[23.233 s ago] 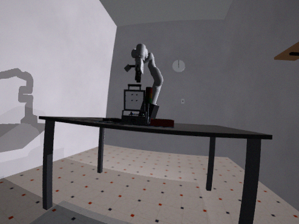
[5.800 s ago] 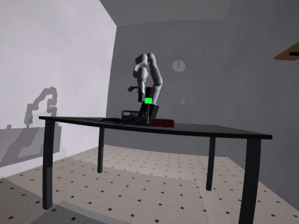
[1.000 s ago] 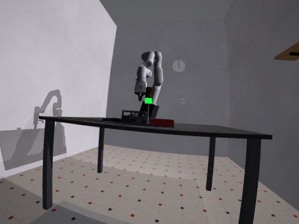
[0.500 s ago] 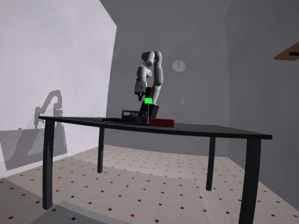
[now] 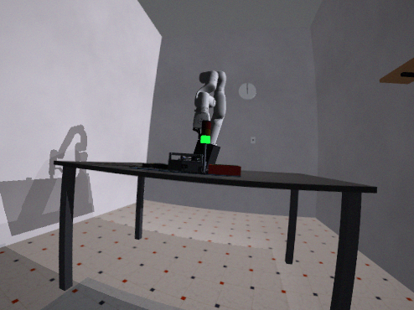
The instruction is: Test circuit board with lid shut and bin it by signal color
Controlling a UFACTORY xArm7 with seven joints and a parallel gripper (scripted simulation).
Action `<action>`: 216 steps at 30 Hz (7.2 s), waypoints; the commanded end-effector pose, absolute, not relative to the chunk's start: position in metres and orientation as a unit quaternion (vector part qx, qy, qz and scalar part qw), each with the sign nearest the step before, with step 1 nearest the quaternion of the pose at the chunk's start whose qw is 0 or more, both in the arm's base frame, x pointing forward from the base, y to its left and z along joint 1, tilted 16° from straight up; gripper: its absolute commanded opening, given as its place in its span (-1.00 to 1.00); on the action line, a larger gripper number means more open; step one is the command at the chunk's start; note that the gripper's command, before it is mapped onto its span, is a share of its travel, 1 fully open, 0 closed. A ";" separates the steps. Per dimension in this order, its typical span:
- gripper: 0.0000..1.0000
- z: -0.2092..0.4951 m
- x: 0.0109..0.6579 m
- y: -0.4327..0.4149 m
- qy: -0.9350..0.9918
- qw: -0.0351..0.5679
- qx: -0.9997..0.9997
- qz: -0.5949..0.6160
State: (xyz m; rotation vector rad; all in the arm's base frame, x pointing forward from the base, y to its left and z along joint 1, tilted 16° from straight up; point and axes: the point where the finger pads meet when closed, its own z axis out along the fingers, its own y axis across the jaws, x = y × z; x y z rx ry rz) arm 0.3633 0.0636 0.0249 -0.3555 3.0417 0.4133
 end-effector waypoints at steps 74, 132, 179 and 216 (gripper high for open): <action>-1.00 -0.059 0.363 0.110 0.984 0.028 -0.114 0.133; -1.00 -0.061 0.363 0.110 0.984 0.028 -0.114 0.133; -1.00 -0.005 0.361 0.095 0.965 0.043 -0.223 0.129; -1.00 -0.005 0.361 0.095 0.682 0.107 -0.718 0.084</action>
